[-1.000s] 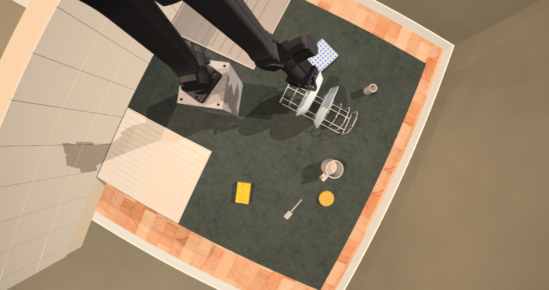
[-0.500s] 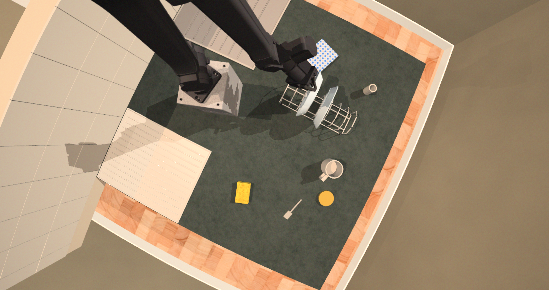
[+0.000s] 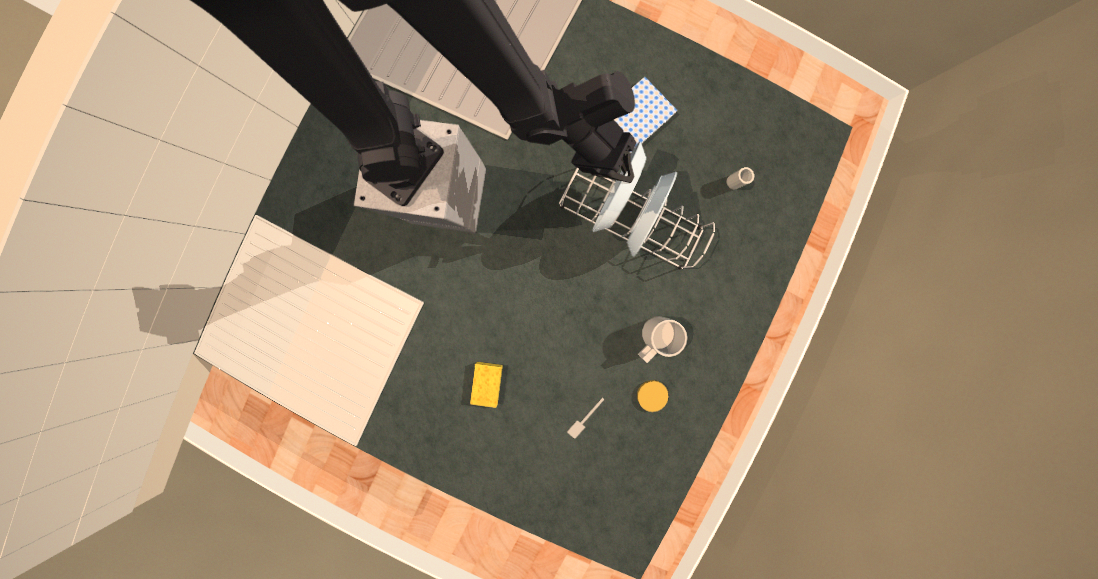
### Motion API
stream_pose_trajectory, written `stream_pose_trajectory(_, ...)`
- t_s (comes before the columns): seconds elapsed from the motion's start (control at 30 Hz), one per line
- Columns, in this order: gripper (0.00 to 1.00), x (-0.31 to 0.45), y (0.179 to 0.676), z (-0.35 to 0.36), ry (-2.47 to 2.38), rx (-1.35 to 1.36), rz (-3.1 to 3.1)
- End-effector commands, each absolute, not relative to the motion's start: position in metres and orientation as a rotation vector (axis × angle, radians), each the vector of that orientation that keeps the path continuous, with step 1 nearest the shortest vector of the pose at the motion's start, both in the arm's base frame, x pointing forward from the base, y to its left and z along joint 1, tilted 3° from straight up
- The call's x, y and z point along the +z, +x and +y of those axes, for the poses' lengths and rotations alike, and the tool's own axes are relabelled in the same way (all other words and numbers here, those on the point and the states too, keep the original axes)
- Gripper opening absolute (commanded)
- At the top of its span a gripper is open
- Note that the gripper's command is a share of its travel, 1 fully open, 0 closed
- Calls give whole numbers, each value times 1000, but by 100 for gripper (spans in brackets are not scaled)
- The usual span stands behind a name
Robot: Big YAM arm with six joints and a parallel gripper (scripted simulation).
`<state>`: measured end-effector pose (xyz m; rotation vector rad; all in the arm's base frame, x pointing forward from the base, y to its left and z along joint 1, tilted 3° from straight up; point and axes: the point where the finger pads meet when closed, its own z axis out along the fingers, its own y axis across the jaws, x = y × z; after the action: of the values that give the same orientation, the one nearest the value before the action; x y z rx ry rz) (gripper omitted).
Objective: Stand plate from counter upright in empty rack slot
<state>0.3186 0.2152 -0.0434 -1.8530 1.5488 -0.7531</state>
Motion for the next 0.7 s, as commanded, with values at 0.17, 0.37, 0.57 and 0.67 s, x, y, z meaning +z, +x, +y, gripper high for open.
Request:
stream_pose_trajectory(0.17, 0, -45, 328, 219, -1816, -760, 1531)
stream_pose_trajectory(0.37, 0, -52, 330, 220, -1811, -760, 1530)
stream_pose_trajectory(0.57, 0, -59, 332, 223, -1805, -759, 1527)
stream_pose_trajectory(0.67, 0, -62, 333, 224, -1804, -758, 1525)
